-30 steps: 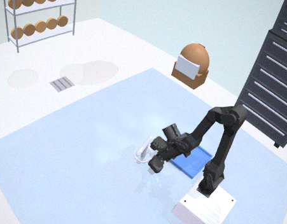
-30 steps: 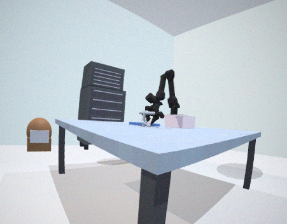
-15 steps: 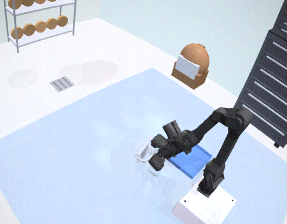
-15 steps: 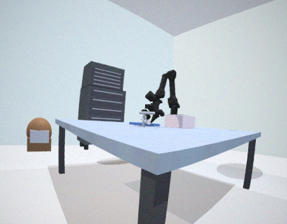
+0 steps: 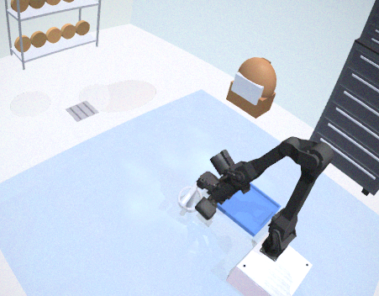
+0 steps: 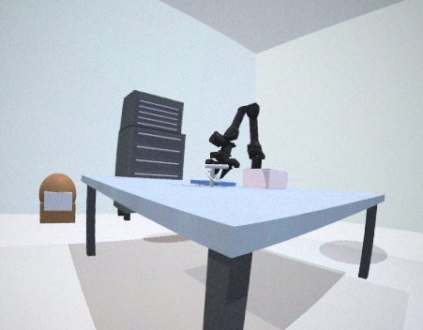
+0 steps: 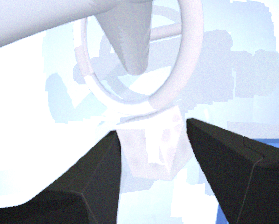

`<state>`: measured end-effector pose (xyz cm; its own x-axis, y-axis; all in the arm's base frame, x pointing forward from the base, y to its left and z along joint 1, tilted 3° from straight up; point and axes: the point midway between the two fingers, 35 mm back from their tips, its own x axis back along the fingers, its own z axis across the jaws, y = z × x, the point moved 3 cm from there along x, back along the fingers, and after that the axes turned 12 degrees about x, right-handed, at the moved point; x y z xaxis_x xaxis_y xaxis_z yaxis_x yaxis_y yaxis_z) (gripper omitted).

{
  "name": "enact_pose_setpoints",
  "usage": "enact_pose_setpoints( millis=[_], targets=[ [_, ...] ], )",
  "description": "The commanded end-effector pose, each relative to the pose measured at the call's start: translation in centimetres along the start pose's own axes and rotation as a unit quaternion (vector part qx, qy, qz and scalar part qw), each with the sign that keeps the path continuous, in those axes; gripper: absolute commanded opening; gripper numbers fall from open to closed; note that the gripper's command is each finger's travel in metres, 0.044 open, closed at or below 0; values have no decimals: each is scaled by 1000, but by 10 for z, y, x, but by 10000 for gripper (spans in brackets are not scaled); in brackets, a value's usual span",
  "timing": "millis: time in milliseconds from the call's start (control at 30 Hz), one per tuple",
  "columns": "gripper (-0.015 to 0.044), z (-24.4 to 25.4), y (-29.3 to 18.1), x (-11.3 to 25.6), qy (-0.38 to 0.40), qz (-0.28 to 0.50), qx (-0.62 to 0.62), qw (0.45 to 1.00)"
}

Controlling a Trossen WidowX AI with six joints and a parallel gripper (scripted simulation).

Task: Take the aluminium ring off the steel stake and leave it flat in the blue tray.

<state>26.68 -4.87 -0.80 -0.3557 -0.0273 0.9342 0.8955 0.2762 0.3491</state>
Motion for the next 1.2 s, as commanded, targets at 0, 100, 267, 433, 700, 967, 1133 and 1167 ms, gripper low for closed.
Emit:
enact_pose_setpoints(
  millis=[0,100,267,433,700,967,1133,1167],
  targets=[
    [0,-4,3,2,6,19,1,1000],
    [0,-6,5,5,10,30,0,999],
    [0,-9,7,9,19,49,-1,999],
    [0,-13,9,13,29,60,-3,998],
    [0,-23,10,19,54,58,-12,997],
    [0,-29,11,25,66,52,-17,996],
    [0,-32,12,28,70,51,-19,996],
    [0,-33,12,29,70,51,-19,996]
  ],
)
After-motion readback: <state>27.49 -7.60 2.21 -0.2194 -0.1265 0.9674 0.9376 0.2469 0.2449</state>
